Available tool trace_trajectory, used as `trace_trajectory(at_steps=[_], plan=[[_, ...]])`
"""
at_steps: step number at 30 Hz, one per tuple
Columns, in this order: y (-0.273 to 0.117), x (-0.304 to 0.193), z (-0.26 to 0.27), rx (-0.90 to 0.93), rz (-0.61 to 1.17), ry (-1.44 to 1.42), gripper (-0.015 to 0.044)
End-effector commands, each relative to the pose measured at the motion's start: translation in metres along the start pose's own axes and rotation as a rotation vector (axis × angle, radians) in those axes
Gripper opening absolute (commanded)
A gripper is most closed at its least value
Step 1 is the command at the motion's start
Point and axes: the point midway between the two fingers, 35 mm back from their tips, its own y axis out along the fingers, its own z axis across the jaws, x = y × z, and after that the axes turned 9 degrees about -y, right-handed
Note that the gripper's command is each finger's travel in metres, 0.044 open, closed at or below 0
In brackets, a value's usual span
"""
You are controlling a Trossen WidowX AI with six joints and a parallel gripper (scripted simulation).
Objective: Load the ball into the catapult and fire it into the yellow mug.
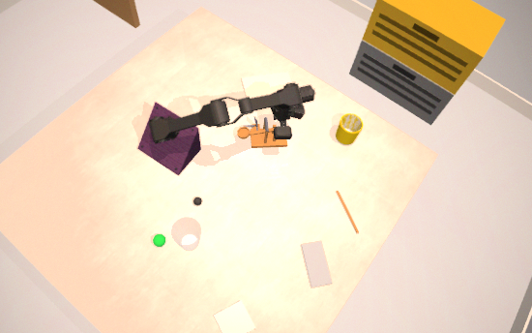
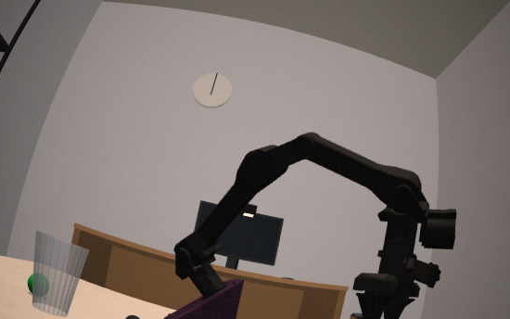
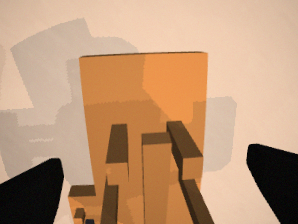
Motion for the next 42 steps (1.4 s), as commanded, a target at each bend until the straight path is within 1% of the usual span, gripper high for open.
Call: trace_trajectory(at_steps=[1,4,5,11,14,16,20,28,42], plan=[[-0.058,-0.001,0.002,0.002,-0.025,0.01,0.044],[-0.061,-0.002,0.002,0.002,-0.025,0.01,0.044],[-0.049,0.002,0.002,-0.007,-0.039,0.001,0.044],[-0.049,0.002,0.002,-0.007,-0.039,0.001,0.044],[-0.056,-0.002,0.002,-0.004,-0.024,0.001,0.044],[-0.048,-0.001,0.001,-0.004,-0.024,0.001,0.044],[-0.011,-0.001,0.001,-0.005,-0.024,0.001,0.044],[-0.007,-0.001,0.001,-0.005,-0.024,0.001,0.044],[0.016,0.0,0.001,-0.006,-0.024,0.001,0.044]])
